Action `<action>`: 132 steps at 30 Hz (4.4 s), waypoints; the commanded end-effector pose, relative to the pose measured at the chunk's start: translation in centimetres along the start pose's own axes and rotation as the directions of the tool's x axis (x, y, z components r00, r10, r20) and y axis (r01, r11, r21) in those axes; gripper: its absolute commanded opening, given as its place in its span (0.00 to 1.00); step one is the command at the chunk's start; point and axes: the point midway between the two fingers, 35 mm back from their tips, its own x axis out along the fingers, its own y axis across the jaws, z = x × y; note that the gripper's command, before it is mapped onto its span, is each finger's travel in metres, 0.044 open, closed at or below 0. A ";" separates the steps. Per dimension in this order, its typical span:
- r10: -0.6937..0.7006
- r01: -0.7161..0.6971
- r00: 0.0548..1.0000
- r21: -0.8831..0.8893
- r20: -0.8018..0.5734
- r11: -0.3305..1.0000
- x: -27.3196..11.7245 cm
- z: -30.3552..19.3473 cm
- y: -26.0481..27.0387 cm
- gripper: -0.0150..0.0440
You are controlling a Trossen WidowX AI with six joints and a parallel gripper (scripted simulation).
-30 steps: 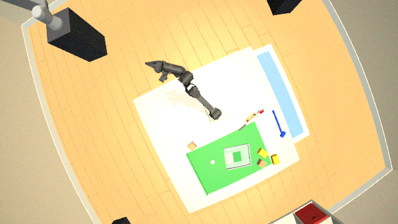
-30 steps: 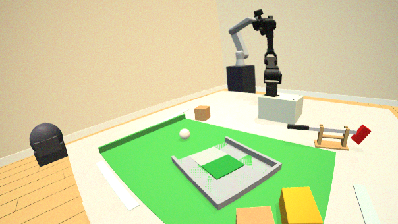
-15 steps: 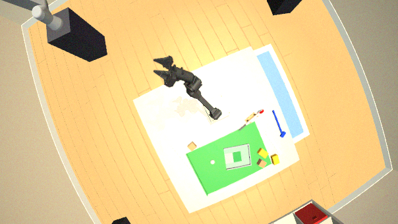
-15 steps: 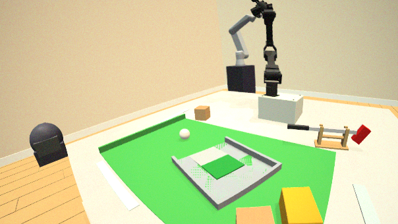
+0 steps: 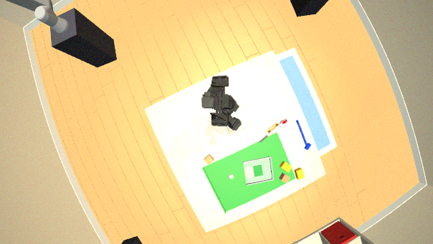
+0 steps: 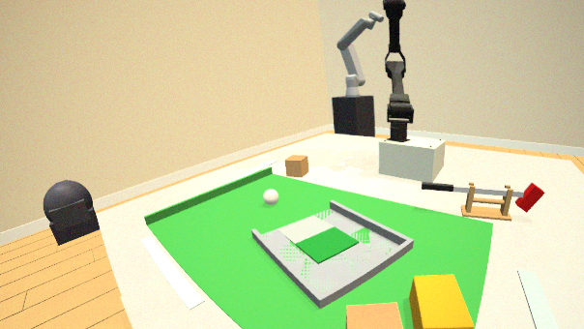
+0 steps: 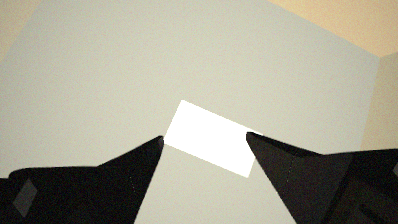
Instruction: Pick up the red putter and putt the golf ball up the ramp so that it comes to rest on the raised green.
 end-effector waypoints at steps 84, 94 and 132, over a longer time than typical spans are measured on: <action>0.087 0.150 -0.988 0.625 0.131 0.766 -78.6 -12.9 -26.1 1.00; 0.087 0.151 -0.988 0.625 0.131 0.766 -79.2 -12.7 -26.1 1.00; 0.082 0.148 -0.988 0.628 0.133 0.764 -80.0 -12.5 -26.4 0.25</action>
